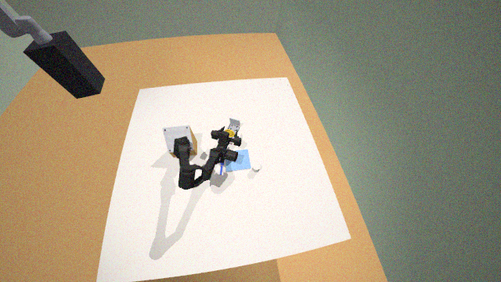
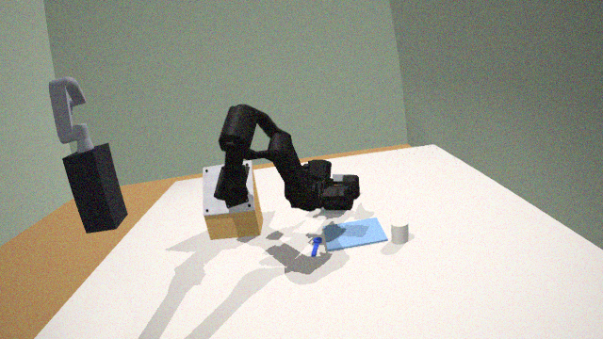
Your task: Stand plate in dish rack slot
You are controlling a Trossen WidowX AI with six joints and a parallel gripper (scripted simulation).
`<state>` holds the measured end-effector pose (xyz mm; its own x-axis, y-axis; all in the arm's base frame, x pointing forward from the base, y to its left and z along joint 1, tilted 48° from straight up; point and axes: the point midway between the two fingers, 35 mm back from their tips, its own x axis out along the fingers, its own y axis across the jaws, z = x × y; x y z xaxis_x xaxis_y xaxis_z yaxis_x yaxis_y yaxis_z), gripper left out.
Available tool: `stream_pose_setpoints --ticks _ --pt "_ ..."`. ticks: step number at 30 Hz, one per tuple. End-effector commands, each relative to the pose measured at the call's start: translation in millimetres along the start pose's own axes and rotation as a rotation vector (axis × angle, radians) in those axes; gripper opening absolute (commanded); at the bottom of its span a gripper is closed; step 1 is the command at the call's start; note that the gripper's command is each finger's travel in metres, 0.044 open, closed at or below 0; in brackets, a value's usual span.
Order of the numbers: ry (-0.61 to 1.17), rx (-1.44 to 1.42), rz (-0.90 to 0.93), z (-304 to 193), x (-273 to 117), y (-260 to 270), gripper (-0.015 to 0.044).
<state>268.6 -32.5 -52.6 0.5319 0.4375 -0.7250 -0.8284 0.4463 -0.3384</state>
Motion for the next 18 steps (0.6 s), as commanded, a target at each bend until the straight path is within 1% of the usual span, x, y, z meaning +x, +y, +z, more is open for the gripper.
stream_pose_setpoints --ticks 1,5,10,18 --pt "0.003 0.006 0.0 42.6 -4.3 1.0 0.04" --pt "-0.013 0.014 -0.01 78.2 -7.2 -4.3 0.04" --pt "-0.003 0.032 -0.002 79.7 -6.5 -4.0 0.04" --pt "0.147 0.233 0.081 77.7 0.2 4.5 0.04"
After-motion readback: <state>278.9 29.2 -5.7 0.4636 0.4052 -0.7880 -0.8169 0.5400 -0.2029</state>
